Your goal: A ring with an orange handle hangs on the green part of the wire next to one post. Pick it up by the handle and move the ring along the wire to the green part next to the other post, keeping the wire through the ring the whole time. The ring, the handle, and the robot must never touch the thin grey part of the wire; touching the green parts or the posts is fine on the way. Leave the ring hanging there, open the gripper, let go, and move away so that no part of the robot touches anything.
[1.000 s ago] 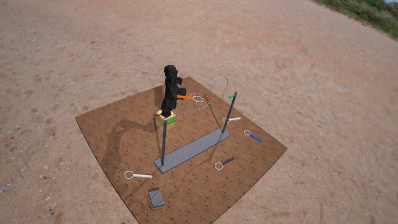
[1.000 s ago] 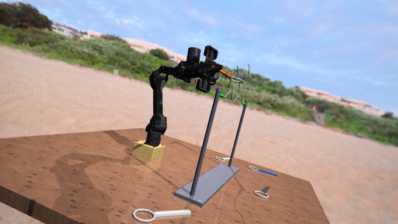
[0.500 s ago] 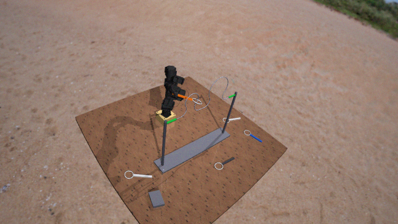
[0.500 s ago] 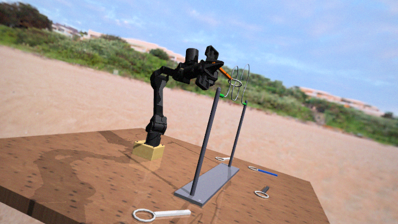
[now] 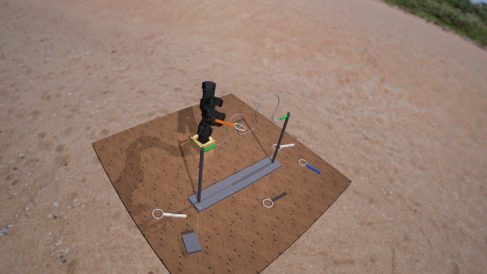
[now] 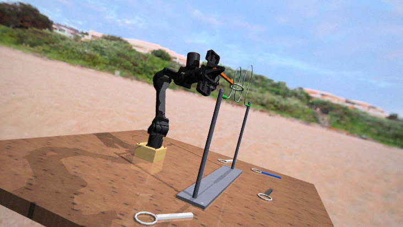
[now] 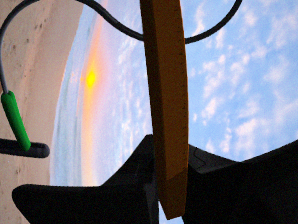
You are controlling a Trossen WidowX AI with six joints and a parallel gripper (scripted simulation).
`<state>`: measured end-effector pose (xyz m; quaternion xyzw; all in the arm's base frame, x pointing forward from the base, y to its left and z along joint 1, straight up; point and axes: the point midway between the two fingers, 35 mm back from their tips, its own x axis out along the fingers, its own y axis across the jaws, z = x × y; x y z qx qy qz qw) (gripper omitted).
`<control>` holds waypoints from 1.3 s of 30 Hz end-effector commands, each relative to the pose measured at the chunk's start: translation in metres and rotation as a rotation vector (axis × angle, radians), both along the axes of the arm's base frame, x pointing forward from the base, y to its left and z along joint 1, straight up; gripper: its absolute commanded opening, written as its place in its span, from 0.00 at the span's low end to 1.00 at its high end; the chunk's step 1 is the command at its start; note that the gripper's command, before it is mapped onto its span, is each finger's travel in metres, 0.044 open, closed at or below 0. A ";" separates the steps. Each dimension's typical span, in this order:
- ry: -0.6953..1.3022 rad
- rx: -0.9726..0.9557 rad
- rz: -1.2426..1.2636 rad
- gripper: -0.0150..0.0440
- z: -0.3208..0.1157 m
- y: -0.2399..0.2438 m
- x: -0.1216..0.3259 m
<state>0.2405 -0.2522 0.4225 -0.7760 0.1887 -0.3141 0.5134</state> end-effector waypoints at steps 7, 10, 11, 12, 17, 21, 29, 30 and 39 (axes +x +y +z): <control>-0.044 0.177 0.002 0.00 -0.032 -0.009 -0.001; -0.061 0.244 0.003 0.00 -0.043 -0.010 -0.002; -0.067 0.266 0.003 0.00 -0.047 -0.010 -0.002; -0.072 0.289 0.004 0.00 -0.050 -0.011 -0.002; -0.098 0.390 0.005 0.00 -0.067 -0.010 -0.001; -0.122 0.487 0.006 0.00 -0.083 -0.009 0.000; -0.171 0.682 0.009 0.00 -0.114 -0.001 0.002; -0.177 0.706 0.009 0.00 -0.117 0.001 0.002; -0.231 0.926 0.013 0.00 -0.149 0.017 0.007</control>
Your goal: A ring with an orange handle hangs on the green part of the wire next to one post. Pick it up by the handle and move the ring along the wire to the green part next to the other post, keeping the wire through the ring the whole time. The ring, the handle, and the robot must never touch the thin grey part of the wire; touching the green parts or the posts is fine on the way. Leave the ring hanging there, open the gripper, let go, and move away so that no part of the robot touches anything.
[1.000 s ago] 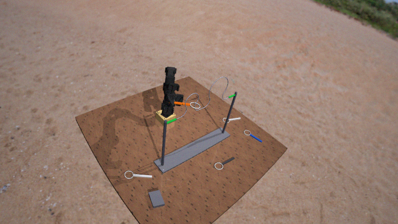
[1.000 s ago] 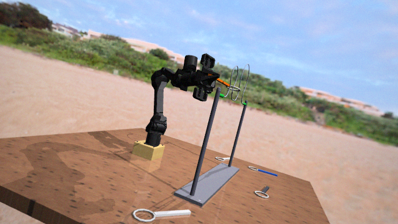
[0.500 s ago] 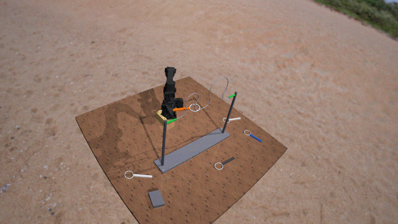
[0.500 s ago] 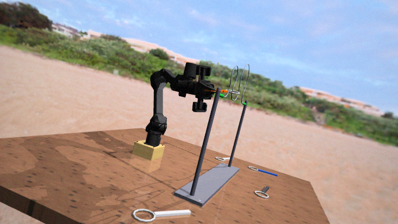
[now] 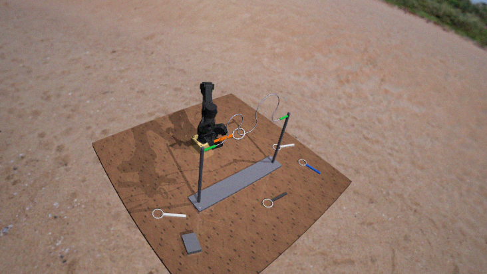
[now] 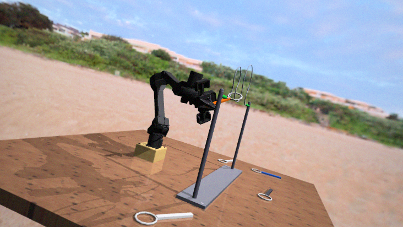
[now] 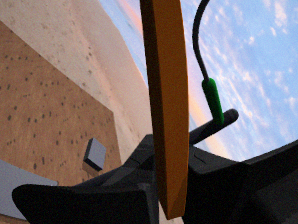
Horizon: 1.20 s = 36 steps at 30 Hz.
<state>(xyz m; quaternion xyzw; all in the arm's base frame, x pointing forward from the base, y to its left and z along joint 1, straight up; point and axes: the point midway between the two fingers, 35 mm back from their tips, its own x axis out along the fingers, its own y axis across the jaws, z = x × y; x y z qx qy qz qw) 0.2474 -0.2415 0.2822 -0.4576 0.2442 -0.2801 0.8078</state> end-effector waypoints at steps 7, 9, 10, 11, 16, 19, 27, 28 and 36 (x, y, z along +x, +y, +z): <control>-0.063 0.238 -0.001 0.00 -0.030 0.024 0.005; -0.075 0.287 0.000 0.00 -0.035 0.030 0.007; -0.081 0.311 0.000 0.00 -0.038 0.033 0.007; -0.087 0.335 0.000 0.00 -0.040 0.036 0.008; -0.116 0.455 0.002 0.00 -0.052 0.051 0.012; -0.133 0.524 0.003 0.00 -0.057 0.061 0.015; -0.175 0.696 0.007 0.00 -0.068 0.087 0.021; -0.180 0.715 0.007 0.00 -0.069 0.090 0.022; -0.212 0.845 0.009 0.00 -0.074 0.113 0.028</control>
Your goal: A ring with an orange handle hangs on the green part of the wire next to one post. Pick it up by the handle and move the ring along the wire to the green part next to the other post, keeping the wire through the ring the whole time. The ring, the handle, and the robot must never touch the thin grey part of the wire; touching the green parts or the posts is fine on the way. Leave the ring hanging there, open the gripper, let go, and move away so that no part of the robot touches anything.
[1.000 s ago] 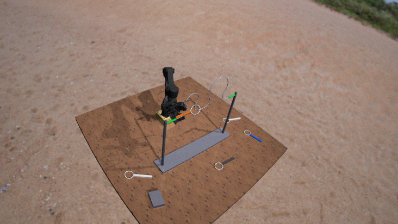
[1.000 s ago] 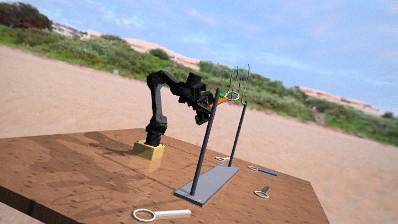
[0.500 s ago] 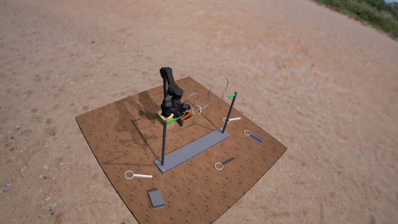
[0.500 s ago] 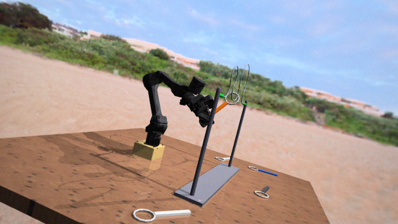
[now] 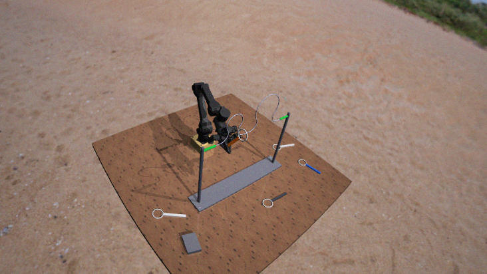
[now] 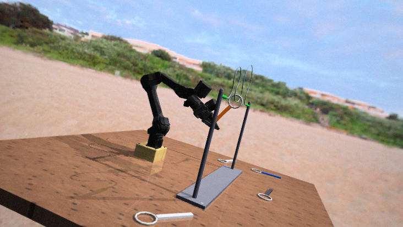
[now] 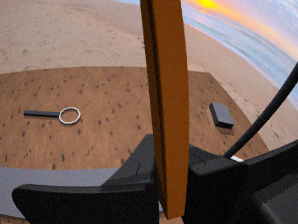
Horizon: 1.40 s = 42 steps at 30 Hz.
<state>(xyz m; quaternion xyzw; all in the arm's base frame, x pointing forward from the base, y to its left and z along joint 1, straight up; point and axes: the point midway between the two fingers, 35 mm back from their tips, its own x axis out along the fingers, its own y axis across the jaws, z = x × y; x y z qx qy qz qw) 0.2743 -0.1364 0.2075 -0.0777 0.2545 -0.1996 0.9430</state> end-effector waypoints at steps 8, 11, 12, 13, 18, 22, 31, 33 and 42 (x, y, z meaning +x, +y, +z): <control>-0.038 0.124 -0.003 0.00 0.000 0.025 0.005; -0.043 0.144 -0.003 0.00 -0.001 0.030 0.007; -0.044 0.150 -0.003 0.00 -0.001 0.032 0.007; -0.045 0.155 -0.003 0.00 -0.001 0.034 0.007; -0.051 0.174 -0.002 0.00 -0.001 0.041 0.009; -0.054 0.185 -0.002 0.00 -0.001 0.046 0.010; -0.062 0.217 -0.001 0.00 -0.001 0.059 0.014; -0.065 0.228 -0.001 0.00 -0.001 0.062 0.014; -0.086 0.310 0.000 0.00 0.000 0.080 0.019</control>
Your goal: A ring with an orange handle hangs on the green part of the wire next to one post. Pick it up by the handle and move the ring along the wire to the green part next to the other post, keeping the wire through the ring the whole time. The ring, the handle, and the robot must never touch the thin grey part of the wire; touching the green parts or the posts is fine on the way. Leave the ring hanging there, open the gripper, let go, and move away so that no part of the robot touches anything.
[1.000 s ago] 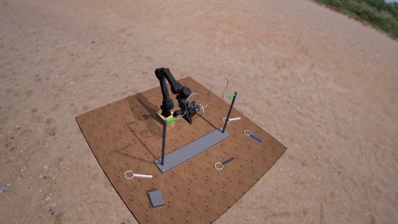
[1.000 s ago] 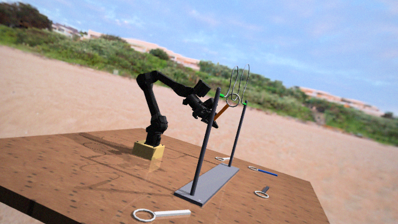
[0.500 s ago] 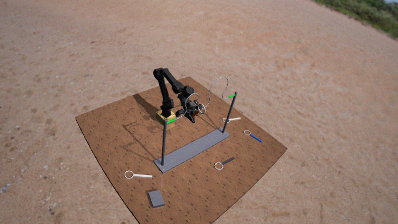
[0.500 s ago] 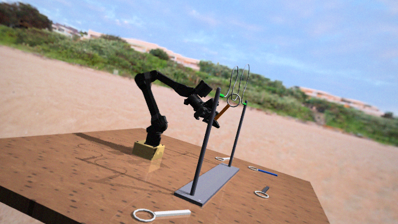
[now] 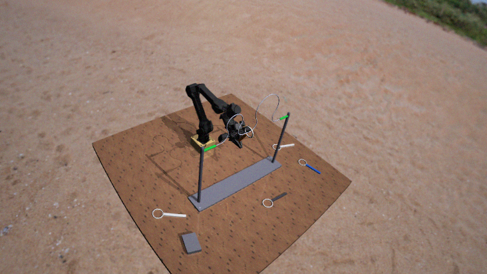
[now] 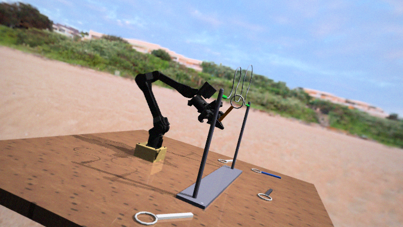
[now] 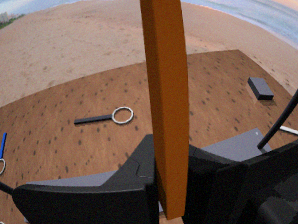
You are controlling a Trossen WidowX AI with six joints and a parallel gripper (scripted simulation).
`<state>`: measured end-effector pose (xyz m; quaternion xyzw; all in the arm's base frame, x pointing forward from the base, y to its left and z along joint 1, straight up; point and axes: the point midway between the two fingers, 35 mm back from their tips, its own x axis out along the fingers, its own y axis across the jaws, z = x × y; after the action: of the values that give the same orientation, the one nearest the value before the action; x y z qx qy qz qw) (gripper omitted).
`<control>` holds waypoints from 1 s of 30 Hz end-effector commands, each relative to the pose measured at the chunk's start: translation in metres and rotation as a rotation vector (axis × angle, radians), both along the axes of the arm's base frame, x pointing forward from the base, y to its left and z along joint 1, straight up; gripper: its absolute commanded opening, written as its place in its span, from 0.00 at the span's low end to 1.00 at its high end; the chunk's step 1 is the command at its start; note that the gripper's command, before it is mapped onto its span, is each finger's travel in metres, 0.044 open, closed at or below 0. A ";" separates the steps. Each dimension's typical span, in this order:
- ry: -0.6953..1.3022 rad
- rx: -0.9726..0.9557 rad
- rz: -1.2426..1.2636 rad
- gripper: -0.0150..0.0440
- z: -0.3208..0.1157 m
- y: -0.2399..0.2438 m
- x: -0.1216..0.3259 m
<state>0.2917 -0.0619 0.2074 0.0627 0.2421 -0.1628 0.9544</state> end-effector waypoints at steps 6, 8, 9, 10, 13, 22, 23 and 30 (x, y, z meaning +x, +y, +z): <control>-0.028 0.117 -0.002 0.00 0.003 0.022 0.006; -0.038 0.153 -0.002 0.00 0.004 0.028 0.007; -0.042 0.172 -0.001 0.00 0.005 0.031 0.008; -0.047 0.191 -0.001 0.00 0.006 0.034 0.009; -0.062 0.252 0.000 0.00 0.009 0.044 0.011; -0.113 0.455 0.004 0.00 0.025 0.074 0.018; -0.119 0.479 0.004 0.00 0.027 0.077 0.019; -0.161 0.647 0.007 0.00 0.044 0.098 0.023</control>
<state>0.3122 0.0262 0.2445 0.3419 0.2081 -0.0815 0.9128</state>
